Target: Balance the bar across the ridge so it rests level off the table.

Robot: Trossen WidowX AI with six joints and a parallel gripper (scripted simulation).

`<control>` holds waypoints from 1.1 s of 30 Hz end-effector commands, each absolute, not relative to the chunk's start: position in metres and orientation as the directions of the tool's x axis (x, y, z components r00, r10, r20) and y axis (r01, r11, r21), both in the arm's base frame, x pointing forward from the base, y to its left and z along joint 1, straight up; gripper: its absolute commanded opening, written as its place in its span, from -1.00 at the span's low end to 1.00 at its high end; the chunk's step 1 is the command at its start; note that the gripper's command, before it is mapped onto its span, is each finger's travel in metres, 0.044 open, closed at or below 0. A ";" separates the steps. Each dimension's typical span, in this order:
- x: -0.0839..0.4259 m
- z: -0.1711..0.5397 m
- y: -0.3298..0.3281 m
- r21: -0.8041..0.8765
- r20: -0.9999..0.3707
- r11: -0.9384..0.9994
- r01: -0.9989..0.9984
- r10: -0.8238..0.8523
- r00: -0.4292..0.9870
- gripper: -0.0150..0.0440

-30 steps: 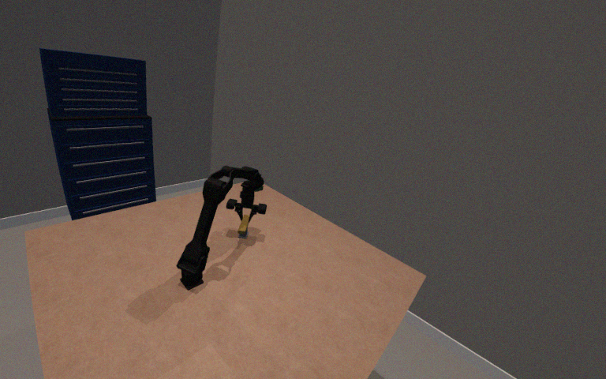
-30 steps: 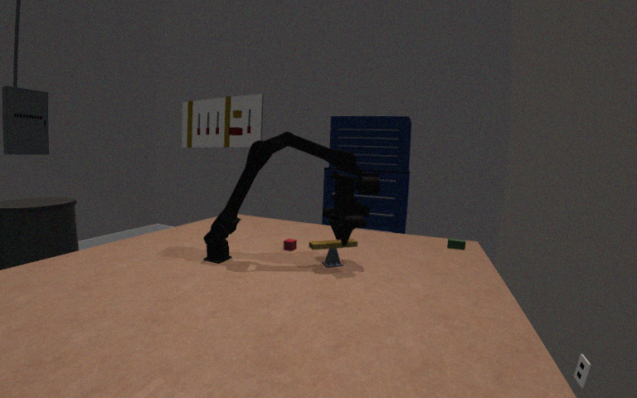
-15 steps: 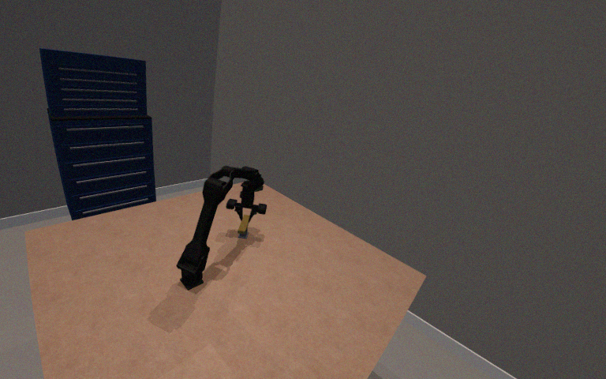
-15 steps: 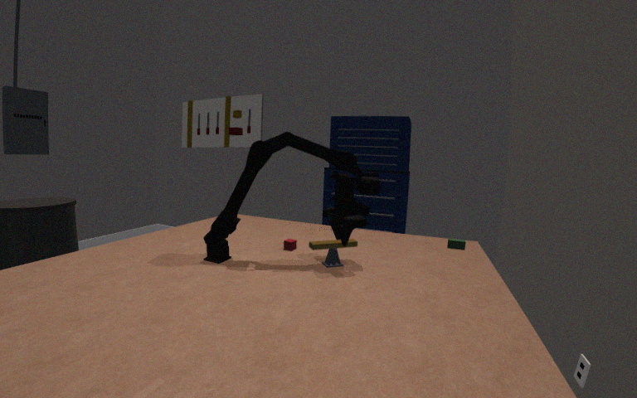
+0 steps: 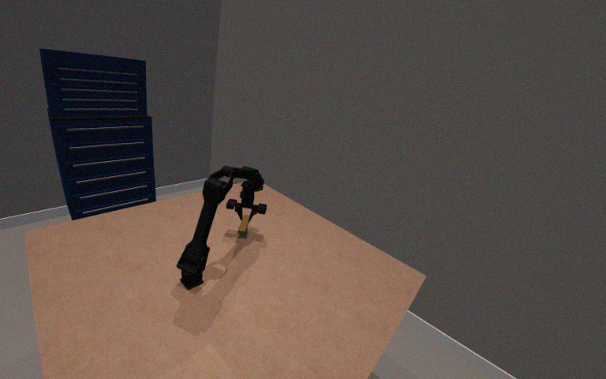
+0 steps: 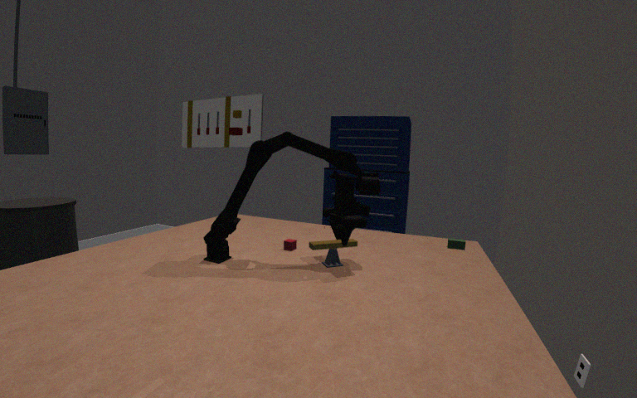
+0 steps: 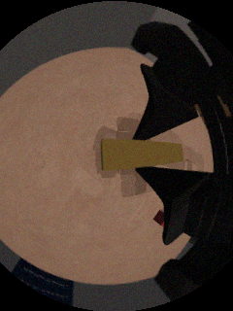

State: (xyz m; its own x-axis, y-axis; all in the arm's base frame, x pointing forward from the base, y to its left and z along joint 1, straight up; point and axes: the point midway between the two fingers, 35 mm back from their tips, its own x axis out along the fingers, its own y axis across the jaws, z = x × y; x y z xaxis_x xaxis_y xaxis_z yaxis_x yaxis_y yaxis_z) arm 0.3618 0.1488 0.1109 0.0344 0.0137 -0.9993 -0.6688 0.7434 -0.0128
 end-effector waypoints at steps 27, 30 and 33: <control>0.362 0.111 0.149 -0.013 -0.999 0.743 -0.669 0.014 0.035 0.14; 0.362 0.111 0.149 -0.013 -0.999 0.743 -0.669 0.014 0.035 0.14; 0.362 0.111 0.149 -0.013 -0.999 0.743 -0.669 0.014 0.035 0.31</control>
State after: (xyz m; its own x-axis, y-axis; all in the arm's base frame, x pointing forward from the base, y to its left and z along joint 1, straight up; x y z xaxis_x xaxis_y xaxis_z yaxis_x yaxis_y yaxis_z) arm 0.3617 0.1489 0.1109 0.0342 0.0138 -0.9993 -0.6687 0.7434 -0.0126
